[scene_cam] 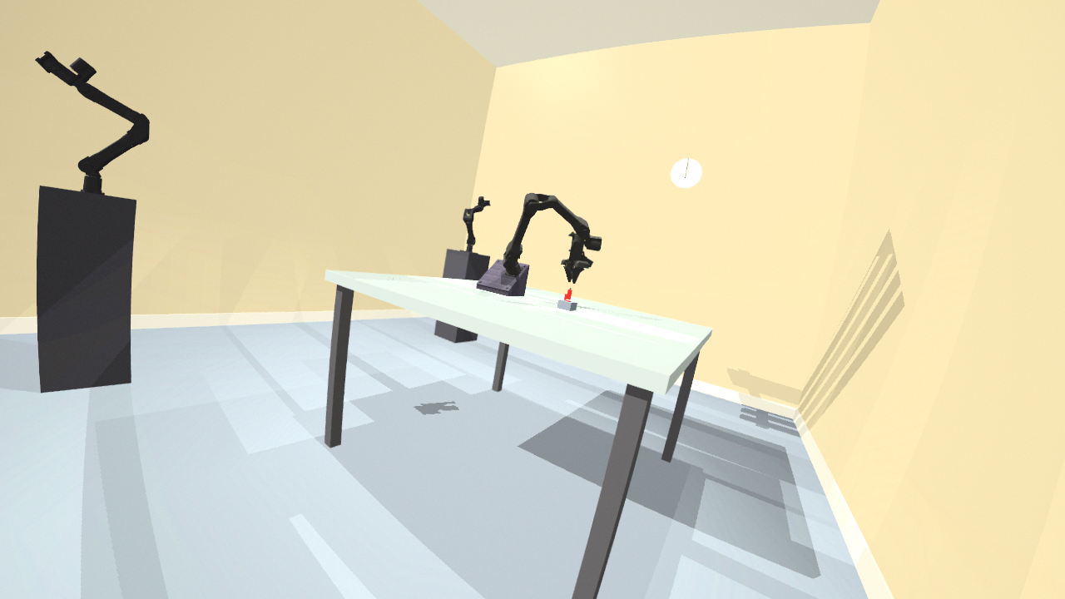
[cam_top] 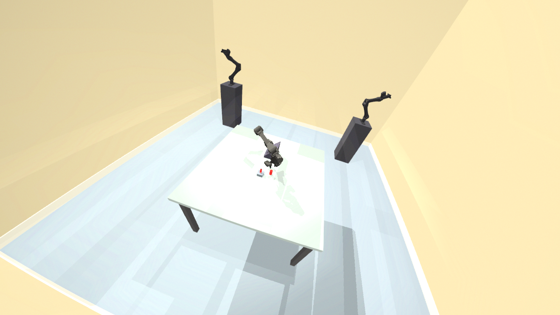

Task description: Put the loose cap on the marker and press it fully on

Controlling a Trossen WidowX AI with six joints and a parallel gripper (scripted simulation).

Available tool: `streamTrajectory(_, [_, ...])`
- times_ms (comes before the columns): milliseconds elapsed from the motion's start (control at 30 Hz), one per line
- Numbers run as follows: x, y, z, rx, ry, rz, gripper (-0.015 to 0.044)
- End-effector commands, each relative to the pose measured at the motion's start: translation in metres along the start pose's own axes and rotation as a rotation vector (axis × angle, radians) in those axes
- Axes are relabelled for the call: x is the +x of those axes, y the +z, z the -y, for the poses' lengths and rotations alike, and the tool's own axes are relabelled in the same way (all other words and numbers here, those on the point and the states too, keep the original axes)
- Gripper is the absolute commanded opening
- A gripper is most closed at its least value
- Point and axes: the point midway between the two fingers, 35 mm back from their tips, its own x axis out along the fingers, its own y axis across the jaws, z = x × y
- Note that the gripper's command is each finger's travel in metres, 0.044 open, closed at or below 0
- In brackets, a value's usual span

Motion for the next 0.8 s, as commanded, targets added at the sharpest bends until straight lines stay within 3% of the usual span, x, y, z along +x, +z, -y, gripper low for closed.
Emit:
streamTrajectory(0, [0.022,-0.006,-0.001,-0.017,0.002,-0.027,0.0243])
streamTrajectory(767, [0.057,-0.006,0.001,-0.017,0.002,-0.027,0.0243])
